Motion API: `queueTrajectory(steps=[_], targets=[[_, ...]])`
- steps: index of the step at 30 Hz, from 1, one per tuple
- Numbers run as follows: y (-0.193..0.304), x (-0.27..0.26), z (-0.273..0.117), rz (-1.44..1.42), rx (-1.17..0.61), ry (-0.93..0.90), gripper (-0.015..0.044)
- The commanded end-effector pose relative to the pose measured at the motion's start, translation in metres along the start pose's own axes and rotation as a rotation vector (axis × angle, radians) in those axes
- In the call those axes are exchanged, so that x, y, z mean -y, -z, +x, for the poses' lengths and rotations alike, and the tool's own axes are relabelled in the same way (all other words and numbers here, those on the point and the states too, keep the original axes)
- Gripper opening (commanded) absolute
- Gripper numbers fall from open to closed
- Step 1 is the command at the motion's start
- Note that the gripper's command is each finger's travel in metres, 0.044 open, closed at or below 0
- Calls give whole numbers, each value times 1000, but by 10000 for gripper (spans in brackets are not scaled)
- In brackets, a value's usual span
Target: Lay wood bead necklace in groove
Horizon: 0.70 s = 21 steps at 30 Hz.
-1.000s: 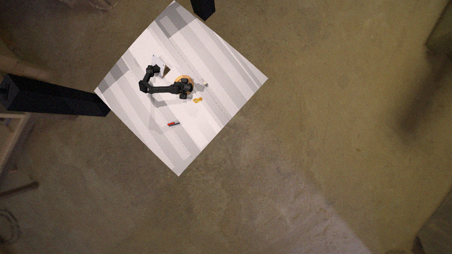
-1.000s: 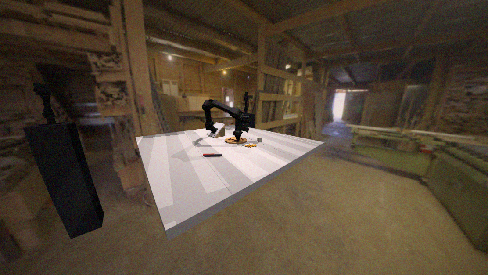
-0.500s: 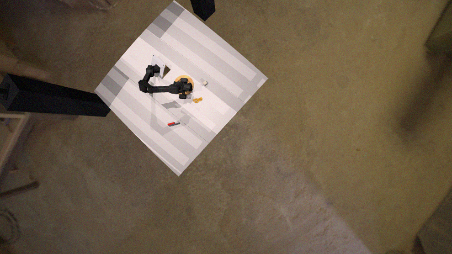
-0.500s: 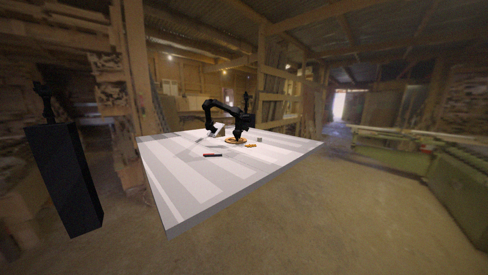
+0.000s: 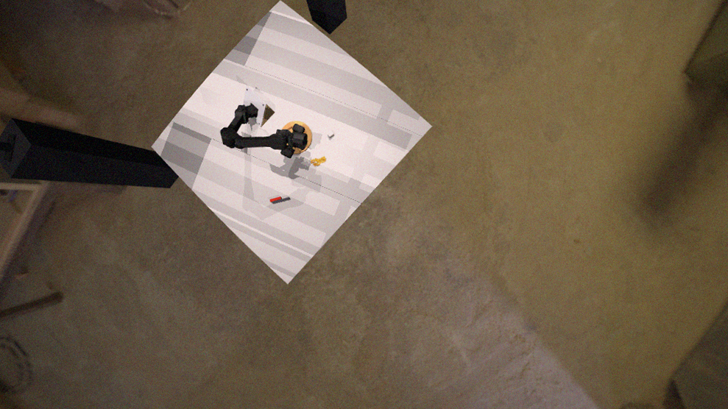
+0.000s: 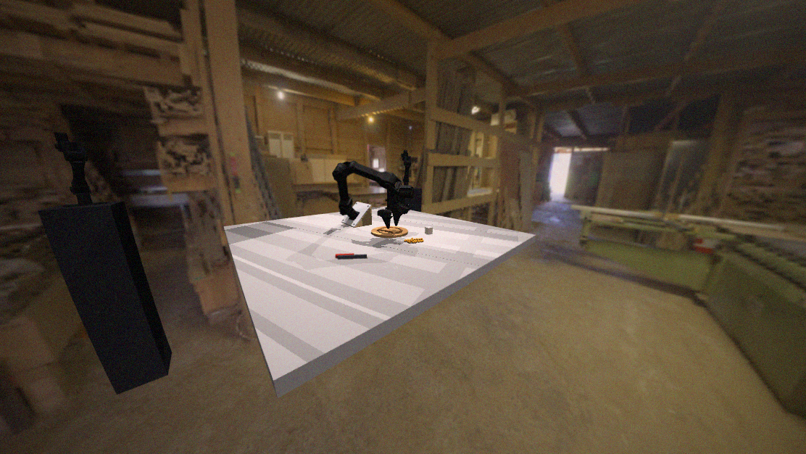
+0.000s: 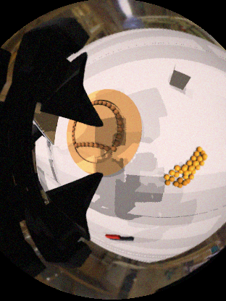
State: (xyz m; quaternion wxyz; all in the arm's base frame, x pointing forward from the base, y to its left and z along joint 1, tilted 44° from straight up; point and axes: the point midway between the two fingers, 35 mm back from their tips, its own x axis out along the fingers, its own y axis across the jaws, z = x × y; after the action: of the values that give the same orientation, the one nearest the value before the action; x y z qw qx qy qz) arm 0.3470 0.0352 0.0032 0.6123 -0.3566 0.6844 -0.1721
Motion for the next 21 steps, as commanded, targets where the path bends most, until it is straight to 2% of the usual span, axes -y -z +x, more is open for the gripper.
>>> queueTrajectory(steps=[1,3,4,11,12,21], targets=[[3,-1,-10,132,5,-7,177],[3,-1,-10,132,5,-7,125],[3,-1,-10,132,5,-7,120],[3,-1,6,132,5,-6,120],[1,-2,-1,133,12,-7,120],[1,-1,9,133,10,-6,120]])
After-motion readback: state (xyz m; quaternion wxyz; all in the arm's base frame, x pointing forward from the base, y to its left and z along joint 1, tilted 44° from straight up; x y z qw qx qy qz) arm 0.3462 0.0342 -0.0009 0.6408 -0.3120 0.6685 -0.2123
